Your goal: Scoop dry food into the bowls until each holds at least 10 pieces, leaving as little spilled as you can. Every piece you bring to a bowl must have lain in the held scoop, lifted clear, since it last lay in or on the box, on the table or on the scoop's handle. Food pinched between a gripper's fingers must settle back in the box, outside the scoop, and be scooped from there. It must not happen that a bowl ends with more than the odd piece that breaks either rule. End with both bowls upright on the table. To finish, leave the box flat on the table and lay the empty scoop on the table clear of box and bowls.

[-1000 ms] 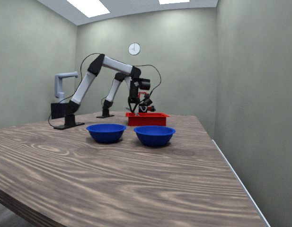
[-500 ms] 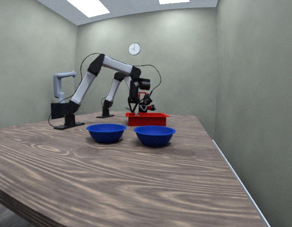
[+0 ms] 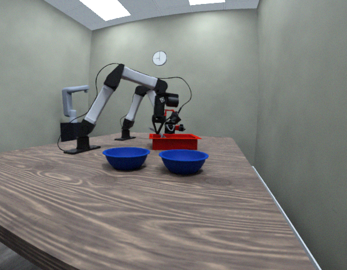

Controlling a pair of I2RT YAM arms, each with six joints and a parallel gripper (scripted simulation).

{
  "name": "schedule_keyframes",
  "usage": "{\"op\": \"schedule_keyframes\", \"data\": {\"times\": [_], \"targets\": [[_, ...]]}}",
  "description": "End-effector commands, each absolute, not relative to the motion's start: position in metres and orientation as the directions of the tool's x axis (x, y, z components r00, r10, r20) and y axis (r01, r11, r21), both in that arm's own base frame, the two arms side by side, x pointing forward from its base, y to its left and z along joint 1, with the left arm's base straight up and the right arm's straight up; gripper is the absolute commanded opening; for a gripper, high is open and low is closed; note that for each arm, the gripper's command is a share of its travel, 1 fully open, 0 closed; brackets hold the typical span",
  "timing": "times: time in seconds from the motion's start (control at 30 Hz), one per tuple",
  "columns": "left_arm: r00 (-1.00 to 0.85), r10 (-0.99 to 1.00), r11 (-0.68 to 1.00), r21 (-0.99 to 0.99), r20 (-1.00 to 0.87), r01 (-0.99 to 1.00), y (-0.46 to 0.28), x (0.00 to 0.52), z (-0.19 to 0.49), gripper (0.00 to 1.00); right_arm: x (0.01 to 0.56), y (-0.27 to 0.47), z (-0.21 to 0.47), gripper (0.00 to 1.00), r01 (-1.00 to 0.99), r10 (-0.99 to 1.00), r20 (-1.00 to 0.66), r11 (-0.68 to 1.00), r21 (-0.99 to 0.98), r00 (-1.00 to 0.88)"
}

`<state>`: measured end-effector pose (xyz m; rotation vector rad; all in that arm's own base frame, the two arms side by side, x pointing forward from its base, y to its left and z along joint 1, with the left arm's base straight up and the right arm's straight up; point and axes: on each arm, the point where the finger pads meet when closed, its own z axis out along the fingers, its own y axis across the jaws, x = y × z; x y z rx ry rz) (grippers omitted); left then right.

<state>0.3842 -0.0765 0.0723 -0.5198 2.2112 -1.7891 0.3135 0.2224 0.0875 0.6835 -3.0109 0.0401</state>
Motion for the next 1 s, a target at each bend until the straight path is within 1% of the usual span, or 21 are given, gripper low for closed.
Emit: {"op": "schedule_keyframes", "data": {"times": [0.0,0.2,0.23,0.27,0.33,0.47,0.6,0.63,0.67,0.97], "targets": [[-0.909,-0.408,0.200,-0.980,-0.080,-0.004,-0.080,0.396,0.107,0.27,0.323,0.231,0.108,0.00,-0.441,-0.441,-0.016,0.897,0.037,-0.897],[-0.914,-0.396,0.193,-0.981,-0.085,0.008,-0.082,0.395,0.111,0.27,0.323,0.228,0.110,0.00,-0.437,-0.437,-0.013,0.898,0.044,-0.899],[-0.910,-0.410,0.196,-0.980,-0.064,-0.020,-0.082,0.395,0.109,0.27,0.324,0.228,0.104,0.00,-0.463,-0.464,0.003,0.883,0.083,-0.886],[-0.909,-0.407,0.201,-0.980,-0.089,0.006,-0.082,0.397,0.113,0.27,0.319,0.228,0.107,0.00,-0.435,-0.437,0.017,0.898,0.059,-0.899],[-0.910,-0.405,0.199,-0.980,-0.089,0.007,-0.083,0.397,0.115,0.27,0.327,0.228,0.115,0.00,-0.451,-0.450,-0.033,0.889,0.077,-0.893],[-0.910,-0.406,0.200,-0.980,-0.091,0.009,-0.084,0.398,0.119,0.27,0.329,0.228,0.115,0.00,-0.454,-0.452,-0.040,0.885,0.101,-0.891],[-0.905,-0.415,0.209,-0.978,-0.095,0.007,-0.084,0.399,0.118,0.27,0.323,0.230,0.112,0.00,-0.456,-0.457,-0.013,0.886,0.083,-0.889],[-0.909,-0.405,0.200,-0.980,-0.094,0.013,-0.086,0.398,0.121,0.27,0.321,0.223,0.104,0.00,-0.432,-0.435,-0.003,0.894,0.120,-0.900],[-0.910,-0.404,0.199,-0.980,-0.095,0.014,-0.086,0.398,0.122,0.27,0.320,0.225,0.107,0.00,-0.443,-0.447,0.020,0.891,0.093,-0.894],[-0.908,-0.407,0.201,-0.979,-0.100,0.018,-0.089,0.400,0.128,0.27,0.323,0.220,0.104,0.00,-0.450,-0.458,0.038,0.883,0.132,-0.888]]}}
